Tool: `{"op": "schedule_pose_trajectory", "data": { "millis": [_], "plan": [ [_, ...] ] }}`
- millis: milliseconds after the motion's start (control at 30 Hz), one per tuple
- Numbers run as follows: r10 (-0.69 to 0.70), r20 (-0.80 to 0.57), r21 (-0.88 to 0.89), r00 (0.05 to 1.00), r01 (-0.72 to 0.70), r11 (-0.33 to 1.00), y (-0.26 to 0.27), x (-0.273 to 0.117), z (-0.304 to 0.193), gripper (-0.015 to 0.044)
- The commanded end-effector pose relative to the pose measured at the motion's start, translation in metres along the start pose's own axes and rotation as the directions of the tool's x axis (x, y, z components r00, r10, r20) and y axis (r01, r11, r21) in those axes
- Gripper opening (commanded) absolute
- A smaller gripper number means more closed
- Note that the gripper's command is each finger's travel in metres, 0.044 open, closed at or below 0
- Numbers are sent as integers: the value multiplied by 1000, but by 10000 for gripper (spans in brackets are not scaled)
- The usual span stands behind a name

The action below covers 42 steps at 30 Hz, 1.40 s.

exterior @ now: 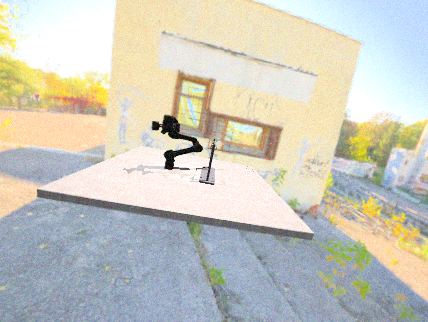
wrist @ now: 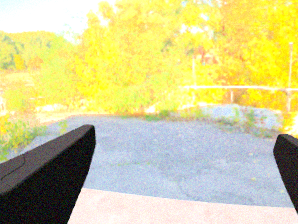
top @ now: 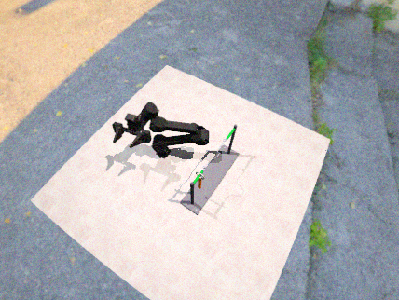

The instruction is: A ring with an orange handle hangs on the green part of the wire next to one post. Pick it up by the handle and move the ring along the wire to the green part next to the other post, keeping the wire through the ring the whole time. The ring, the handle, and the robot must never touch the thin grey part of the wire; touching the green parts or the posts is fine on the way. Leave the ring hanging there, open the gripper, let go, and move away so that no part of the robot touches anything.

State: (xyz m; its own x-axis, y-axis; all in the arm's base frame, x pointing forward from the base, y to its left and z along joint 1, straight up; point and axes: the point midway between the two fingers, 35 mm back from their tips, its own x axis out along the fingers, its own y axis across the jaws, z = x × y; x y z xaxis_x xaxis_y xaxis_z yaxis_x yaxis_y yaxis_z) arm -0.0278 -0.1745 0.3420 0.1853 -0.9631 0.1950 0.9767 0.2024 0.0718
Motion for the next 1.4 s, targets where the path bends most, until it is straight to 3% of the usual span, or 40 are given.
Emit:
{"op": "schedule_pose_trajectory", "data": {
  "millis": [0, 267, 800, 1367],
  "plan": [
    [4, -1, 1, 1000, -4, 1000, 0, 0, -1, 374],
    [174, -54, 34, 983, -173, 984, 12, 15, -36, 164],
    [548, -172, 103, 818, -539, 836, 76, 29, -123, 160],
    [864, -277, 164, 421, -865, 474, 168, -21, -215, 160]
  ]
}}
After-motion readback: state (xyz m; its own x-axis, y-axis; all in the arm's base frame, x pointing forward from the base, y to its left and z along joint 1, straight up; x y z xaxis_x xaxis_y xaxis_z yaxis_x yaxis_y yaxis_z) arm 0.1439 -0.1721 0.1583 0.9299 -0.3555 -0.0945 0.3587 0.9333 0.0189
